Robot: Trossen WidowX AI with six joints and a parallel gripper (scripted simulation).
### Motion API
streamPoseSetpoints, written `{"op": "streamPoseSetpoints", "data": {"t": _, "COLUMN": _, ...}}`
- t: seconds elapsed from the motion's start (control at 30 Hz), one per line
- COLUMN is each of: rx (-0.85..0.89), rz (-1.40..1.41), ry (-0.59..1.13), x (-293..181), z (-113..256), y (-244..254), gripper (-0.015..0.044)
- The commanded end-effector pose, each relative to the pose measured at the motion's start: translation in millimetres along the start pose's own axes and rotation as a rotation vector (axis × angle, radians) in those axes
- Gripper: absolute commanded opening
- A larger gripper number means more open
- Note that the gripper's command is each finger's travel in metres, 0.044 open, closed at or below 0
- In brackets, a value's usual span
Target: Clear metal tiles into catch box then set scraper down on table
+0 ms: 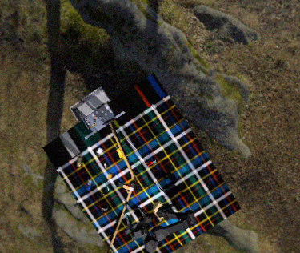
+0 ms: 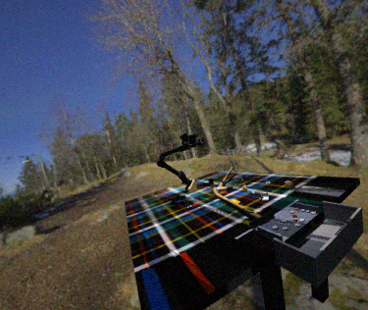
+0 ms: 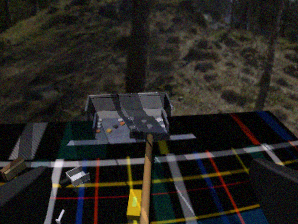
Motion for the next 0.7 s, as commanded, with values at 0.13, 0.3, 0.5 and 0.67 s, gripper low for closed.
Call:
{"op": "streamPoseSetpoints", "data": {"t": 0.13, "rx": -0.004, "rz": 0.009, "ry": 0.003, "x": -3, "z": -1, "y": 0, "gripper": 0.044}}
{"op": "streamPoseSetpoints", "data": {"t": 0.3, "rx": -0.003, "rz": -0.009, "ry": 0.027, "x": -13, "z": -18, "y": 2, "gripper": 0.044}}
{"op": "streamPoseSetpoints", "data": {"t": 0.5, "rx": -0.016, "rz": -0.002, "ry": 0.059, "x": -13, "z": -37, "y": 6, "gripper": 0.044}}
{"op": "streamPoseSetpoints", "data": {"t": 0.67, "rx": -0.028, "rz": 0.006, "ry": 0.087, "x": -12, "z": -52, "y": 10, "gripper": 0.044}}
Point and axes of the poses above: the point midway between the two fingers, 35 mm back from their tips, its own z axis back along the fingers, its own y axis across the jaws, x = y × z, the point moved 2 cm from there along z, back along the fingers, and after that the axes turned 13 degrees about -z, right-handed, at the moved point
